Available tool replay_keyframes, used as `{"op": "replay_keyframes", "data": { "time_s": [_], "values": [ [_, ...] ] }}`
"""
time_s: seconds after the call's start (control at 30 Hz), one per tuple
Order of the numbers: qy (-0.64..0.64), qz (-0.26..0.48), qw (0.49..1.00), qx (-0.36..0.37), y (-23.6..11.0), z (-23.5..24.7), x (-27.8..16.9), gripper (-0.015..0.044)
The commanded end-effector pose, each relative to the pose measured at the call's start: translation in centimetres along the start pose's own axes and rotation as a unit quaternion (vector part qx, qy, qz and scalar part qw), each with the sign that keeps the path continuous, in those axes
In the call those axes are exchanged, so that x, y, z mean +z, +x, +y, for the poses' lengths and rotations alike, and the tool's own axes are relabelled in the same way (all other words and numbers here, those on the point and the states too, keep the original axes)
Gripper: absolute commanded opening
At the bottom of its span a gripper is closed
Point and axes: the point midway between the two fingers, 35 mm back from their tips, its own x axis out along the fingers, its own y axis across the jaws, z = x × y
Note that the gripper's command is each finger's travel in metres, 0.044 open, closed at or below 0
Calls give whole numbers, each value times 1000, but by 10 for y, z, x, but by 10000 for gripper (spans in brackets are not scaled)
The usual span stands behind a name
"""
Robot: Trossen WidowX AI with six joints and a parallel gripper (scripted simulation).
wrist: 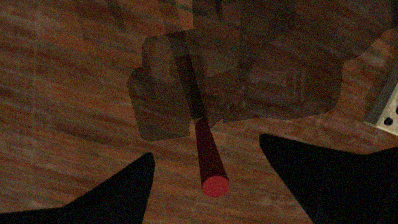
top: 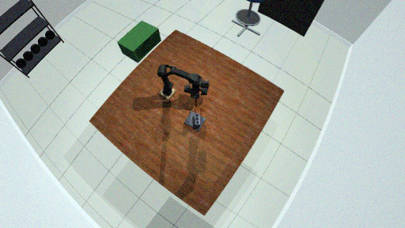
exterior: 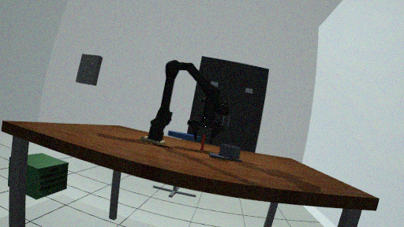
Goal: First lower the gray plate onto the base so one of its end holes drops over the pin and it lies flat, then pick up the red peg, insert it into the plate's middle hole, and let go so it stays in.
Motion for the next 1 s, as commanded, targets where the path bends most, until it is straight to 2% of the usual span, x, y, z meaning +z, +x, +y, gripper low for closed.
{"op": "replay_keyframes", "data": {
  "time_s": [0.0,0.3,0.4,0.97],
  "values": [
    [-2,-1,1000,-2,2,0,0,256],
    [-2,-1,1000,-2,2,0,0,20],
    [-2,-1,1000,-2,2,0,0,0],
    [-2,-1,1000,-2,-6,1,0,0]
  ]
}}
